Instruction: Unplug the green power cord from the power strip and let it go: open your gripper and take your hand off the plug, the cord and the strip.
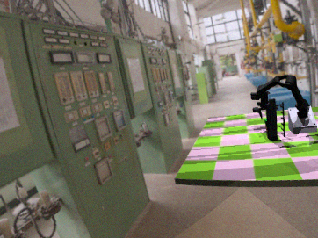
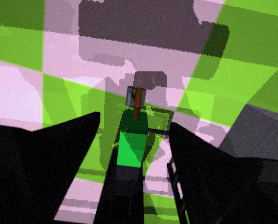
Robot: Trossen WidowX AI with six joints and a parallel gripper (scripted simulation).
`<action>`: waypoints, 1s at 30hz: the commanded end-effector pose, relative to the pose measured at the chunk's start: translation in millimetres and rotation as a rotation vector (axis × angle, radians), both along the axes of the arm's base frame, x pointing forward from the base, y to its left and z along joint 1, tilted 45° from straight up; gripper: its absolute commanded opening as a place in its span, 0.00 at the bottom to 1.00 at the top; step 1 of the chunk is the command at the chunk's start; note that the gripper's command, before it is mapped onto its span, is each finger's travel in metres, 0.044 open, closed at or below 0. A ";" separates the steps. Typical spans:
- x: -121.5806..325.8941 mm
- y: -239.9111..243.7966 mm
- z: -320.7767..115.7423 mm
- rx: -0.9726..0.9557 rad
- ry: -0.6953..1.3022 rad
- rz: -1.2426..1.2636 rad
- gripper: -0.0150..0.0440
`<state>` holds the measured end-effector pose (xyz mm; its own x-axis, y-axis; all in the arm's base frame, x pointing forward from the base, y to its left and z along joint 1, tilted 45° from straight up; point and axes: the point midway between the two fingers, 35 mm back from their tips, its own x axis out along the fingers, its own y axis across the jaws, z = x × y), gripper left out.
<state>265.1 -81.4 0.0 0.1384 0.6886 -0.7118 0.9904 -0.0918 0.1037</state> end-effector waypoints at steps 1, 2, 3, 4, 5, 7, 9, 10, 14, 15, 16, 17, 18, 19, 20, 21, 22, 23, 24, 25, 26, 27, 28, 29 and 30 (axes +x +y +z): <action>0.7 -5.7 -2.5 0.000 0.000 -0.003 0.92; 1.0 -11.4 -5.8 -0.001 0.000 -0.003 0.97; 1.1 -17.8 -9.7 -0.002 0.000 -0.004 1.00; 1.1 -25.3 -14.3 -0.003 0.000 -0.004 1.00; 0.6 -34.4 -20.1 -0.004 0.000 -0.004 1.00; -1.1 -49.7 -30.6 -0.004 0.000 -0.003 1.00; -1.4 -51.7 -32.0 -0.004 0.000 -0.003 1.00; -1.4 -51.7 -32.0 -0.004 0.000 -0.003 1.00; -1.4 -51.7 -32.0 -0.004 0.000 -0.003 1.00; -1.4 -51.7 -32.0 -0.004 0.000 -0.003 1.00; -1.4 -51.7 -32.0 -0.004 0.000 -0.003 1.00; -1.4 -51.7 -32.0 -0.004 0.000 -0.003 1.00; -1.4 -51.7 -32.0 -0.004 0.000 -0.003 1.00; -1.4 -51.7 -32.0 -0.004 0.000 -0.003 1.00; -1.4 -51.7 -32.0 -0.004 0.000 -0.003 1.00; -1.4 -51.7 -32.0 -0.004 0.000 -0.003 1.00; -1.4 -51.7 -32.0 -0.004 0.000 -0.003 1.00; -1.4 -51.7 -32.0 -0.004 0.000 -0.003 1.00; -1.4 -51.7 -32.0 -0.004 0.000 -0.003 1.00; -1.4 -51.7 -32.0 -0.004 0.000 -0.003 1.00; -1.4 -51.7 -32.0 -0.004 0.000 -0.003 1.00; -1.4 -51.7 -32.0 -0.004 0.000 -0.003 1.00; -1.4 -51.7 -32.0 -0.004 0.000 -0.003 1.00; -1.4 -51.7 -32.0 -0.004 0.000 -0.003 1.00; -1.4 -51.7 -32.0 -0.004 0.000 -0.003 1.00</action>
<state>264.7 -133.1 -30.9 0.1476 0.6857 -0.7128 0.9890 -0.1001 0.1085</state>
